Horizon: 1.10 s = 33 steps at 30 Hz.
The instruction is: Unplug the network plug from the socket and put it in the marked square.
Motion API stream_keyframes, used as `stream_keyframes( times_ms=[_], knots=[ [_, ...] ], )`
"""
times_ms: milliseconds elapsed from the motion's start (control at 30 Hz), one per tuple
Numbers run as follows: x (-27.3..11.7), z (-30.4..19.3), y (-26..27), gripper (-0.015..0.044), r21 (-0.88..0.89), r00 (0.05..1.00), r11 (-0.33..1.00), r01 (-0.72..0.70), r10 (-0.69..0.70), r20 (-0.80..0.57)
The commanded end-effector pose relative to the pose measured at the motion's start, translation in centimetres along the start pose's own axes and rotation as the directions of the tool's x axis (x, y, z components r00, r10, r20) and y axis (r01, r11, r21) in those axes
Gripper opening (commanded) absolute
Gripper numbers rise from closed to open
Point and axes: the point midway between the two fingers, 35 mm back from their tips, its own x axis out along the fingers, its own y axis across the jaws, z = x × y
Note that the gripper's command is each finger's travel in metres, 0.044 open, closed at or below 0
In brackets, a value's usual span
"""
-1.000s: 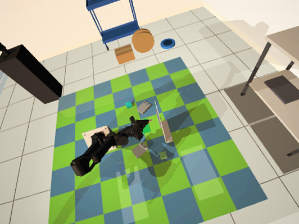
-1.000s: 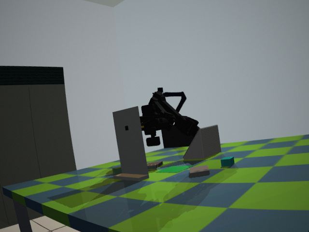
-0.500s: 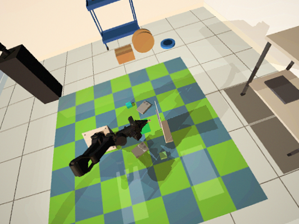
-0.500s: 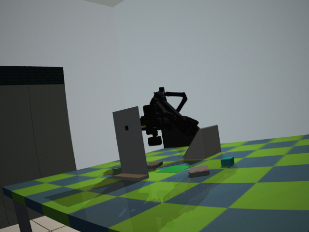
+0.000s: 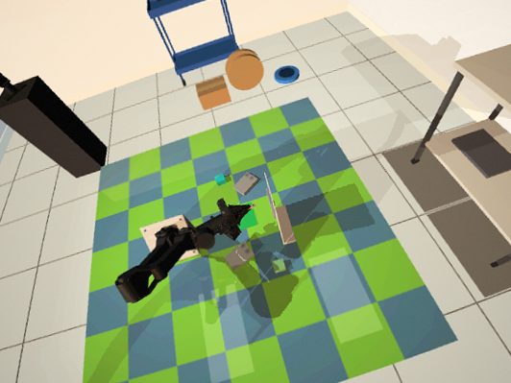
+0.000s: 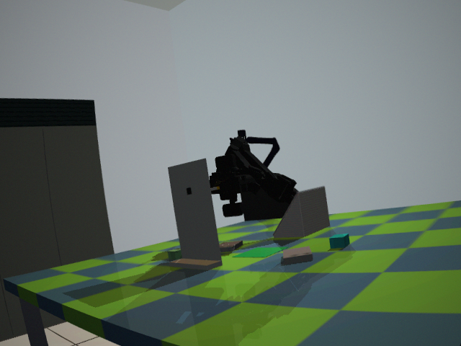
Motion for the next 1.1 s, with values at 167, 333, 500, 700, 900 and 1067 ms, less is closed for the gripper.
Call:
stream_keyframes(
  times_ms=[167,333,500,700,900,1067],
  knots=[
    [-0.3,0.3,1.8,0.0000,0.003,1.000,1.000,-0.007,0.007,0.005],
    [-0.6,0.3,2.7,0.0000,0.004,1.000,1.000,-0.007,0.007,0.005],
    [-0.9,0.4,3.5,0.0000,0.006,1.000,1.000,-0.007,0.007,0.006],
    [-1.5,0.5,4.5,0.0000,0.007,1.000,1.000,-0.008,0.008,0.007],
    [-2.1,0.6,5.5,0.0000,0.009,1.000,1.000,-0.009,0.009,0.008],
    [-2.5,0.7,6.0,0.0000,0.010,1.000,1.000,-0.009,0.009,0.008]
  ],
)
